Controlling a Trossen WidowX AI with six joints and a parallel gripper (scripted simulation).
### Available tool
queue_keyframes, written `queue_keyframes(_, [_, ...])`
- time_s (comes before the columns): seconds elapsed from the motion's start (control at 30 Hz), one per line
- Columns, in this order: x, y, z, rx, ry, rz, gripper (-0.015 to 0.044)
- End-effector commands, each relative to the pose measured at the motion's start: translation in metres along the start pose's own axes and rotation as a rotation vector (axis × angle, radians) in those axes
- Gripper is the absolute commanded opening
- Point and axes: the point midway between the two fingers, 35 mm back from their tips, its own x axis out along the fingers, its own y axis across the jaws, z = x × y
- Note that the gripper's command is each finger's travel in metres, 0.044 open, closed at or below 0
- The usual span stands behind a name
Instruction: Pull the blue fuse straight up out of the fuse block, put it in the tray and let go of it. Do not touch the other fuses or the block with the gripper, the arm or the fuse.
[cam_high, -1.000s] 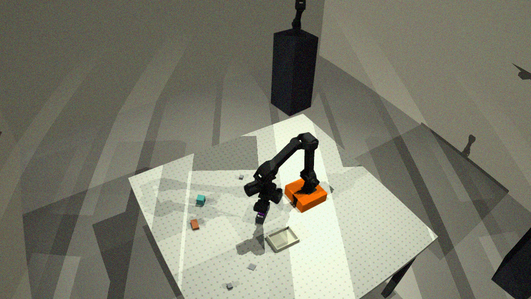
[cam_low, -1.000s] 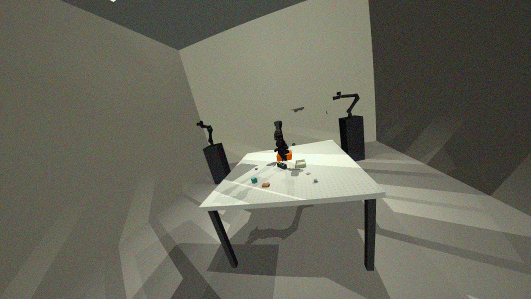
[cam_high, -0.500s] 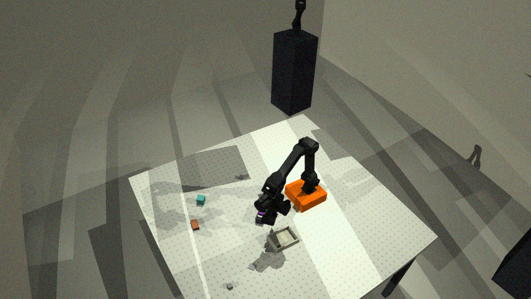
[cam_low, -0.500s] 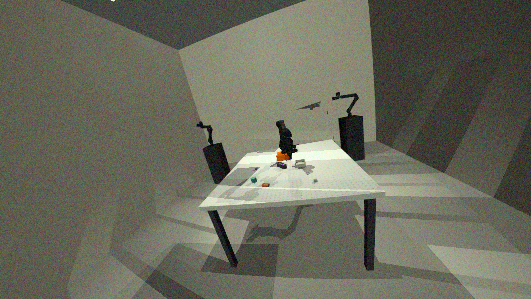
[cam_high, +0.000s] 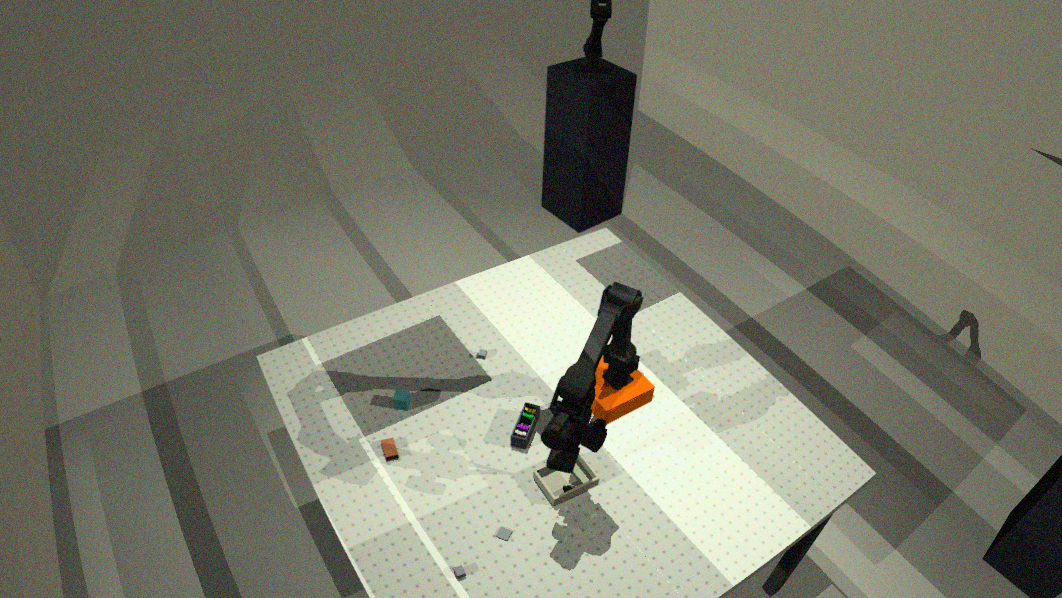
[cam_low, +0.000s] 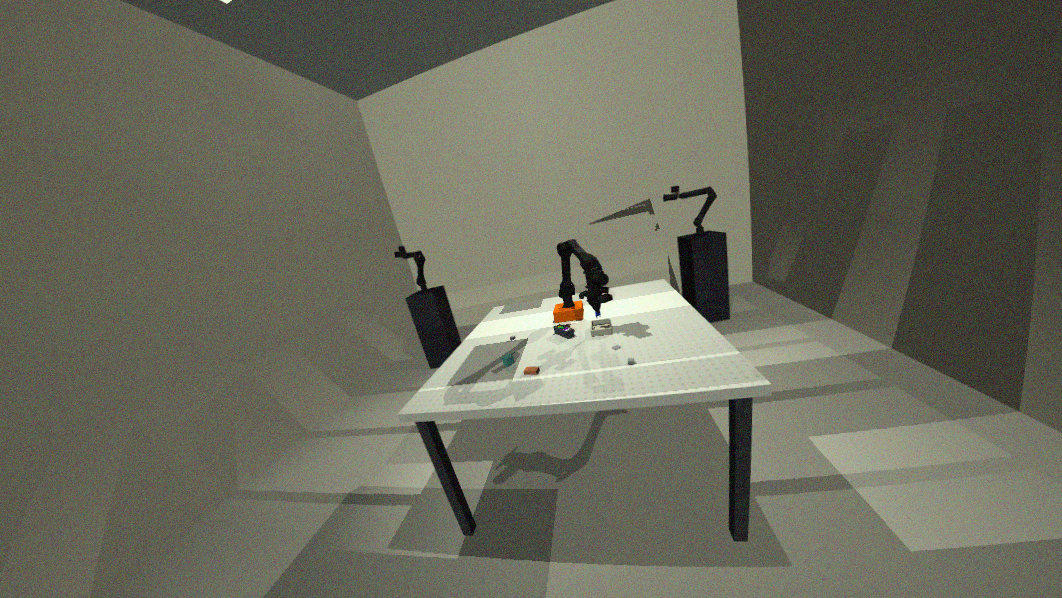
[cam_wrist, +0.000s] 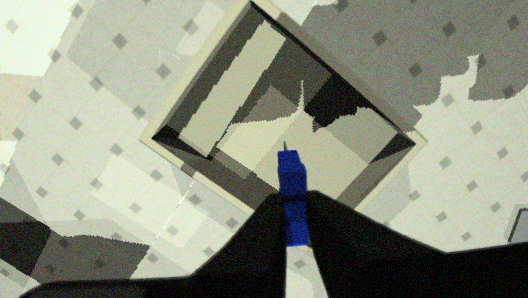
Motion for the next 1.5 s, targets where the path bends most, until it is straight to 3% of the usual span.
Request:
queue_keyframes(0.0, [-0.001, -0.003, 0.004, 0.013, -0.002, -0.002, 0.0])
queue_keyframes(0.97, [0.039, -0.003, 0.004, 0.013, -0.002, -0.002, 0.0])
queue_keyframes(1.37, [0.036, -0.005, 0.003, 0.007, 0.001, -0.007, 0.0315])
queue_keyframes(1.47, [0.011, -0.004, 0.003, 0.011, -0.001, -0.004, 0.033])
